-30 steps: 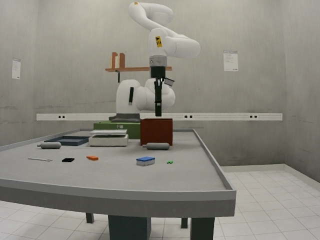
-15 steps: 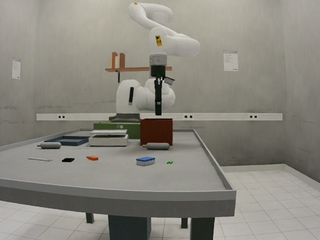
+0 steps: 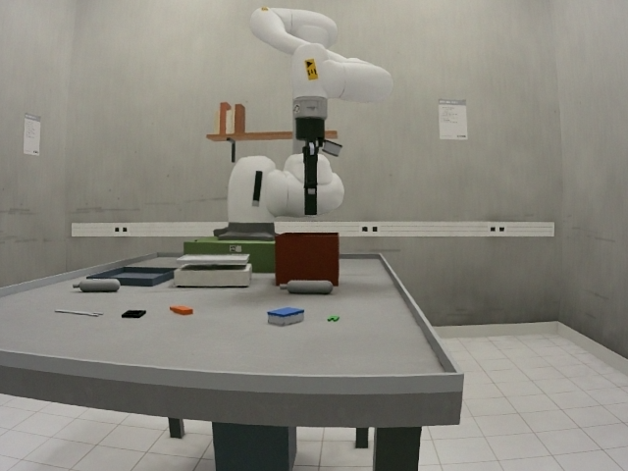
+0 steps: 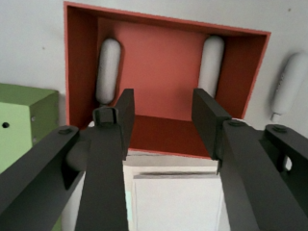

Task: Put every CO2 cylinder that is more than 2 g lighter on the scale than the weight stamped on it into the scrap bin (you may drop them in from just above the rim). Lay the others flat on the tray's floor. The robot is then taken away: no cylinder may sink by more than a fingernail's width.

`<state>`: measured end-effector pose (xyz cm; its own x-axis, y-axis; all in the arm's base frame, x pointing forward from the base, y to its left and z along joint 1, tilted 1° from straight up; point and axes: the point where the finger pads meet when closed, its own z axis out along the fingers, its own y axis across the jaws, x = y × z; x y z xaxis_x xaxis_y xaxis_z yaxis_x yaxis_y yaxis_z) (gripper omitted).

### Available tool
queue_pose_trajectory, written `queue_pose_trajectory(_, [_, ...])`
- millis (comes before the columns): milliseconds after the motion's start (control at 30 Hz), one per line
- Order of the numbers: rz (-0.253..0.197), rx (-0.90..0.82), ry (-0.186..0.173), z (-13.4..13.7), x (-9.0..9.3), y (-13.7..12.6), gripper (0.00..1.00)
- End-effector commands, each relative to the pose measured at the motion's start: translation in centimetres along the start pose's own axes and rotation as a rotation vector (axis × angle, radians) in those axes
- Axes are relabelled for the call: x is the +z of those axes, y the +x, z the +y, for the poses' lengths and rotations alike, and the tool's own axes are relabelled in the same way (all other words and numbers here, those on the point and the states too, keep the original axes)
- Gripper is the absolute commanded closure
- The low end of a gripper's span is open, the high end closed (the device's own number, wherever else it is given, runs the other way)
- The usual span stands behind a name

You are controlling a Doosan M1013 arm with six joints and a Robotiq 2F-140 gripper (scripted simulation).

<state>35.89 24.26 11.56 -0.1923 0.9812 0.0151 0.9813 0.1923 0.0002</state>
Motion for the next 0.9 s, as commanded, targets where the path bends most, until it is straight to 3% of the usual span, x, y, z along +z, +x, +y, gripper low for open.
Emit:
queue_pose_trajectory(0, [0.001, 0.0, -0.001, 0.0, -0.5, 0.0, 0.61])
queue_pose_trajectory(267, [0.001, 0.002, -0.001, 0.2, -0.7, 0.0, 0.61])
queue_pose_trajectory(300, [0.001, 0.011, -0.001, 1.2, -0.8, 0.0, 0.61])
queue_pose_trajectory(367, [0.001, 0.057, -0.001, 6.7, -1.3, -0.1, 0.61])
queue_pose_trajectory(500, [0.001, 0.169, -0.001, 12.1, -1.0, -1.1, 0.61])
queue_pose_trajectory(700, [0.001, 0.18, -0.001, 20.4, -0.6, -2.3, 0.61])
queue_pose_trajectory(867, [0.001, 0.18, -0.001, 20.9, -0.1, -2.4, 0.61])
